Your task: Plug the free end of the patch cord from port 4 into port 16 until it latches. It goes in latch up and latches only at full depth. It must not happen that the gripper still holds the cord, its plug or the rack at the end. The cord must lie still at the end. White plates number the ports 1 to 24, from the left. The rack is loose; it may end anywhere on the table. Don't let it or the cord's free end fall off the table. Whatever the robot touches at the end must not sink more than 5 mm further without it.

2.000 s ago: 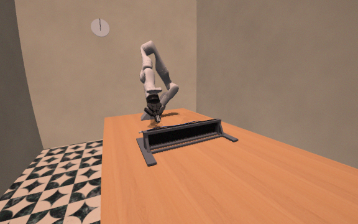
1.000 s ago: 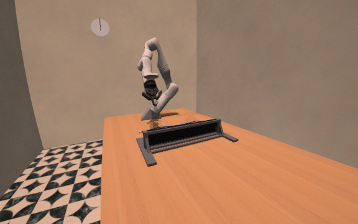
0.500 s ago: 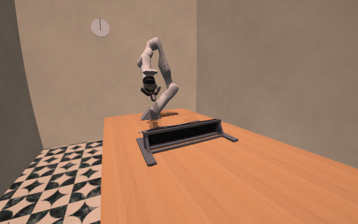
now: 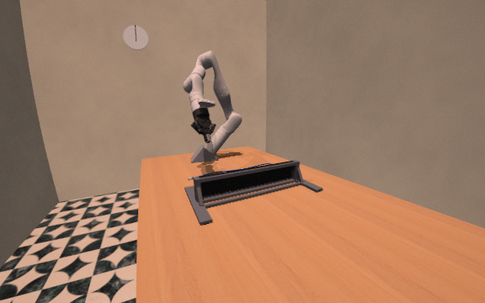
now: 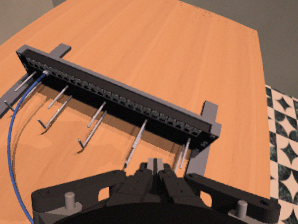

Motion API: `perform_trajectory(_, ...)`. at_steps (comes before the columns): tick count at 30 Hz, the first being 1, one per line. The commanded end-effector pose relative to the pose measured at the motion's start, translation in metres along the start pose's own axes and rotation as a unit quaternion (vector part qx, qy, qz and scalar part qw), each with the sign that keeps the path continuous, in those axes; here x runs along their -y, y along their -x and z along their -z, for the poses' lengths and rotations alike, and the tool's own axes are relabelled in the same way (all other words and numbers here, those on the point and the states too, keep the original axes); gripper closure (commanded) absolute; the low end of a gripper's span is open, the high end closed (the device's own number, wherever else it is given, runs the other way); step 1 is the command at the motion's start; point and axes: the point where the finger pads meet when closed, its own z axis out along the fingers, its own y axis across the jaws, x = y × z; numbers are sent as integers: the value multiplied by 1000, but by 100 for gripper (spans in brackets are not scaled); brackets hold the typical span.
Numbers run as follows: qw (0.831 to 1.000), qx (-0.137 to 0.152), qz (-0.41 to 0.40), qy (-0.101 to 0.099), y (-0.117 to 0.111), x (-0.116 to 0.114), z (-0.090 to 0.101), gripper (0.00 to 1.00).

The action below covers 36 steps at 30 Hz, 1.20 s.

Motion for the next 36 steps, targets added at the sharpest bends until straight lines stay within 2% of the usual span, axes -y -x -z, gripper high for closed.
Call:
perform_trajectory(1, 997, 20, 77, -26, 12, 7, -11, 100)
perform_trajectory(4, 987, 39, 148, -46, 26, 12, -18, 100)
perform_trajectory(8, 965, 62, 242, -75, 46, 16, -25, 100)
perform_trajectory(10, 965, 62, 242, -75, 46, 16, -25, 100)
perform_trajectory(18, 886, 105, 429, -142, 91, 18, -36, 100)
perform_trajectory(25, 793, 133, 560, -201, 131, 11, -39, 100)
perform_trajectory(27, 793, 133, 560, -201, 131, 11, -39, 100)
perform_trajectory(32, 739, 145, 616, -231, 151, 4, -39, 100)
perform_trajectory(36, 716, 150, 637, -243, 159, 1, -39, 100)
